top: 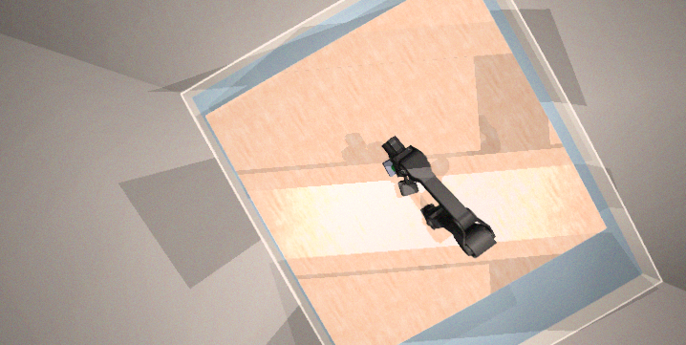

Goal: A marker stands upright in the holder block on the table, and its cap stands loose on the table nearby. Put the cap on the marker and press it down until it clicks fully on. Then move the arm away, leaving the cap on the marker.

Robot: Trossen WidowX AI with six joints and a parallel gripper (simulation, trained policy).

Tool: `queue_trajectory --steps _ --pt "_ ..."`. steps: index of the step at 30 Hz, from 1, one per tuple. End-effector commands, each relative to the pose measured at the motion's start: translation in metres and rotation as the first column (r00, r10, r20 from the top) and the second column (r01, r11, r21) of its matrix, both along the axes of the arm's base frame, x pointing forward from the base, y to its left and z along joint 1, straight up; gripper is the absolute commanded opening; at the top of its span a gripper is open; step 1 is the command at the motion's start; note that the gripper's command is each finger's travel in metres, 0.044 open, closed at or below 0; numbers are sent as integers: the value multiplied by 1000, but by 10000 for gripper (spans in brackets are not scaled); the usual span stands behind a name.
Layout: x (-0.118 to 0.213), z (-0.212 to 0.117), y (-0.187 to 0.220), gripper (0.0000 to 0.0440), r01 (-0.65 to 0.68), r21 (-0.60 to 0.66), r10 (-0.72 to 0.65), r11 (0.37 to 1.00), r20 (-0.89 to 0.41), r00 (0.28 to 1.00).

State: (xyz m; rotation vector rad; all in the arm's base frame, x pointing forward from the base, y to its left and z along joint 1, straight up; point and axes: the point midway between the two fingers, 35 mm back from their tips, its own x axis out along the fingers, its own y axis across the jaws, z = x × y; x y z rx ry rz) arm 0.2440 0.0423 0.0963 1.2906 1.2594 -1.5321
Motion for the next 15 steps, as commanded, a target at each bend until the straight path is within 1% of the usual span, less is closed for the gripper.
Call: queue_trajectory --steps 1,2,7,15 --pt "-6 -3 2 425 -8 15 8 1000 -14 1000" --pt "-5 -2 2 440 -9 16 9 1000 -4 1000" --pt "-1 7 2 440 -6 24 5 1000 43 999" --pt "3 30 2 440 -5 29 2 1000 99 995"
